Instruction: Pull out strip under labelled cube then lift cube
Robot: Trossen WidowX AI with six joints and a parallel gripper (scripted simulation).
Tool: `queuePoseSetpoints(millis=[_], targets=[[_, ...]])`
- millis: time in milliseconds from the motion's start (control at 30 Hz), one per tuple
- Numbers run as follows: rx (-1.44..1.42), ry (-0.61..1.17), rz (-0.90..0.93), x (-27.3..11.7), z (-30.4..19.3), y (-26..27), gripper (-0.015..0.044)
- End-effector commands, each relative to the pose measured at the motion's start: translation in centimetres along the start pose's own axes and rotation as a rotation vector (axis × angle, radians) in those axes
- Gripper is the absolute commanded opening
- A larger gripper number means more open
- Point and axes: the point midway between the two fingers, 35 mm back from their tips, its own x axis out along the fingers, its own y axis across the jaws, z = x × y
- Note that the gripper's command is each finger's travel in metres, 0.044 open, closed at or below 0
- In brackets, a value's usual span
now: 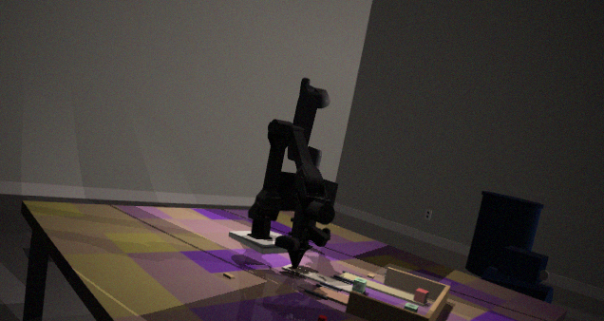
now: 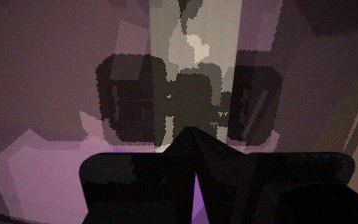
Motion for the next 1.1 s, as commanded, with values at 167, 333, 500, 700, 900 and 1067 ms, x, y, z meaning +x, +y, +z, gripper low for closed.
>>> queuePoseSetpoints(millis=[167, 333, 500, 700, 900, 1067], targets=[[0.001, 0.031, 0.001, 0.4, -2.2, 0.1, 0.0], [0.001, 0.031, 0.001, 0.4, -2.6, 0.1, 0.0], [0.001, 0.031, 0.001, 0.4, -2.6, 0.1, 0.0], [0.001, 0.031, 0.001, 0.4, -2.6, 0.1, 0.0], [0.001, 0.031, 0.001, 0.4, -2.6, 0.1, 0.0], [0.001, 0.031, 0.001, 0.4, -2.6, 0.1, 0.0]])
